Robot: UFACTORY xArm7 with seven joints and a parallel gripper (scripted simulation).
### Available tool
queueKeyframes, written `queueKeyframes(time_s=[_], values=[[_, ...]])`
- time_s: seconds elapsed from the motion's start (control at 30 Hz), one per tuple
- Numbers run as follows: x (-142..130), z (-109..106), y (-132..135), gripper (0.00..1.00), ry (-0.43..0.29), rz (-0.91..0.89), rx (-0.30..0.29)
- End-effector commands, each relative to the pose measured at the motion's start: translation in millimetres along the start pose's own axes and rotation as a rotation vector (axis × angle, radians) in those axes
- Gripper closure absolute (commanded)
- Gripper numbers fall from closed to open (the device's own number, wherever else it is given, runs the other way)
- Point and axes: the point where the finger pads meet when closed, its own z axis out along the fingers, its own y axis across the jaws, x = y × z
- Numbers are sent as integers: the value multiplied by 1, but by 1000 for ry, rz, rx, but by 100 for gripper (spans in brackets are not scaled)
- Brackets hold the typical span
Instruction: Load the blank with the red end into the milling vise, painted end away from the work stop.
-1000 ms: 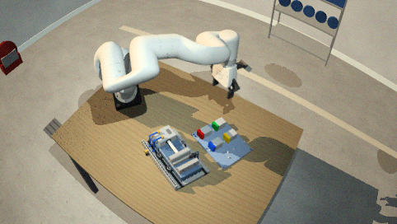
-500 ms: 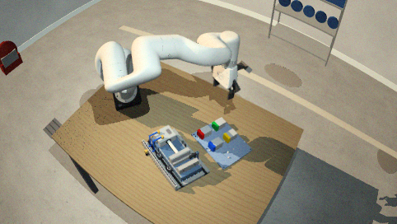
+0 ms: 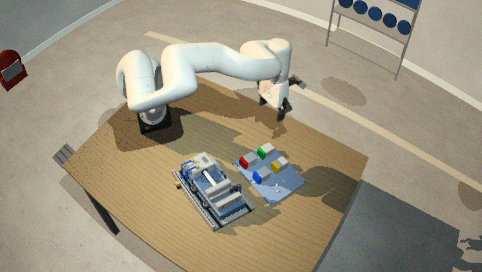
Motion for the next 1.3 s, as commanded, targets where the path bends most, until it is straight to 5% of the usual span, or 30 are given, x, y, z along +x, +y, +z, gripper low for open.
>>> queueKeyframes(time_s=[0.0,0.77,1.27], values=[[2,-1,0,0,4,0,-2],[3,1,0,0,4,0,-2],[5,4,0,0,4,-230,-3]])
